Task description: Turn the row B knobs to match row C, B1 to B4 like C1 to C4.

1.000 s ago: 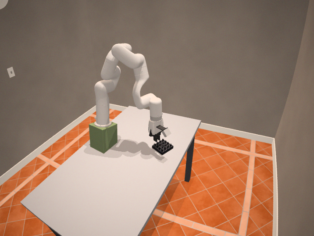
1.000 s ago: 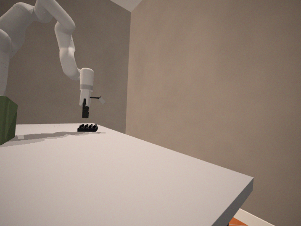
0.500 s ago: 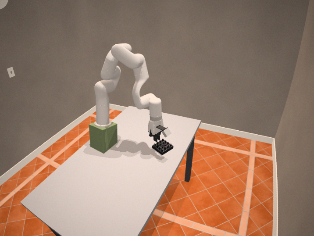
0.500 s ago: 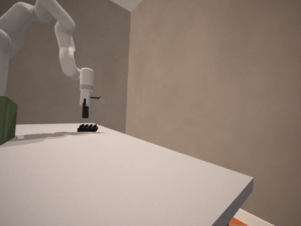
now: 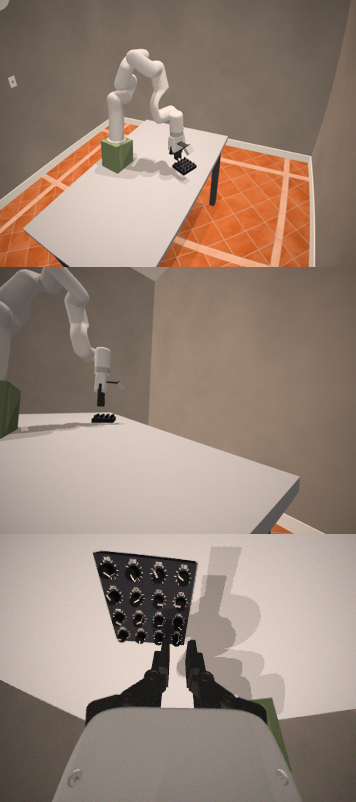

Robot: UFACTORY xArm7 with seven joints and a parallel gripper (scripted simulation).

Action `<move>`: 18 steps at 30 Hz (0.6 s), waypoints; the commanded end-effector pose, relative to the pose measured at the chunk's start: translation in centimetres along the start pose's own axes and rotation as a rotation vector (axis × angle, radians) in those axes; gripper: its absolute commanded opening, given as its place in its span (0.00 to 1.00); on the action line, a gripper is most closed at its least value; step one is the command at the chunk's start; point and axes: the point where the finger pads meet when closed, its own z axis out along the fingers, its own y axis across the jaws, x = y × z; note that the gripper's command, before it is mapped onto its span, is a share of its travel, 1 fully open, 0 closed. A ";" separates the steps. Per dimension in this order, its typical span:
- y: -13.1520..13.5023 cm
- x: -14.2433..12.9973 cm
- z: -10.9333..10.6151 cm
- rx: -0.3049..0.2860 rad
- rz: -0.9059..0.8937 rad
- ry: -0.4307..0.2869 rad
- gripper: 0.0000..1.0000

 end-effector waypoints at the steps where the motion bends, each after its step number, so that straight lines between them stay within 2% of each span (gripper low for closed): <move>1: 0.0 0.1 -0.1 0.001 0.000 0.003 0.19; 18: 0.0 0.1 0.3 0.001 0.000 0.003 0.19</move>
